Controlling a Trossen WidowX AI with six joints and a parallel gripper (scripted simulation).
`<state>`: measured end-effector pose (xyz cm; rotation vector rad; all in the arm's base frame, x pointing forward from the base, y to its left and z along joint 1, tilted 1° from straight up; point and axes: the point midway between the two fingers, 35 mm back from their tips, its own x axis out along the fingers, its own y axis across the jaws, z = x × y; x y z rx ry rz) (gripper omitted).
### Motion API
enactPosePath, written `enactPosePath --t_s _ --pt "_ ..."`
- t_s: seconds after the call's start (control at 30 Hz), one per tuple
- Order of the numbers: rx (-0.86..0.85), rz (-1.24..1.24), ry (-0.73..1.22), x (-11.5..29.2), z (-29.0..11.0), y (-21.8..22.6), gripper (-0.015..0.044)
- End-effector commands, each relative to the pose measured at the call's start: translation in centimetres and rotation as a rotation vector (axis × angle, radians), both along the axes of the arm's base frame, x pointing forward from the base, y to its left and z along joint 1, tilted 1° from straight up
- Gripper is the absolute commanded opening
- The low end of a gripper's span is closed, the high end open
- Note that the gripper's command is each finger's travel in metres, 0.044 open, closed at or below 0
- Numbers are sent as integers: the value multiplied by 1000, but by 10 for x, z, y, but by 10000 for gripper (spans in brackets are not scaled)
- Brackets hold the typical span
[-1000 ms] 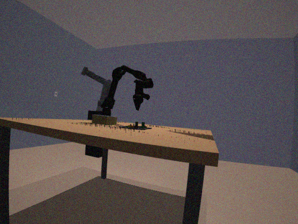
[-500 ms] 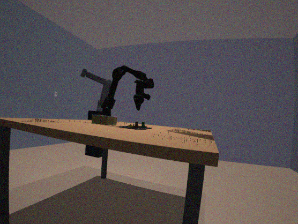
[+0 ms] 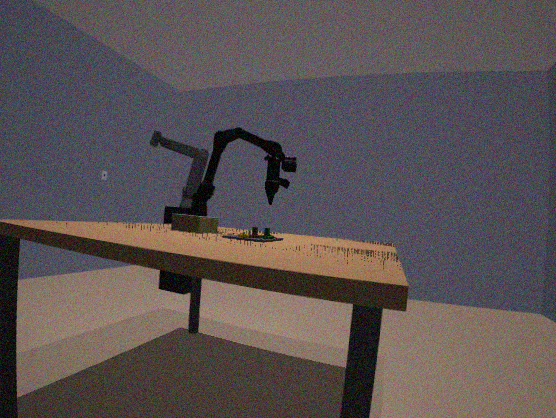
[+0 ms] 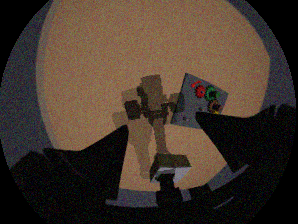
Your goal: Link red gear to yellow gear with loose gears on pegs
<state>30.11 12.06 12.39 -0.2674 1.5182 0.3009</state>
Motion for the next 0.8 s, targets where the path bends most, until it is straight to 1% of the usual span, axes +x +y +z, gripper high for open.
enactPosePath --t_s 0.0,0.17,0.23,0.77 --pt "-2 -2 -13 -34 11 54 440" --pt "0 -24 -5 -82 19 104 440" --pt "-1 -35 -1 -95 20 114 440" --pt "-1 -36 0 -97 20 115 440"
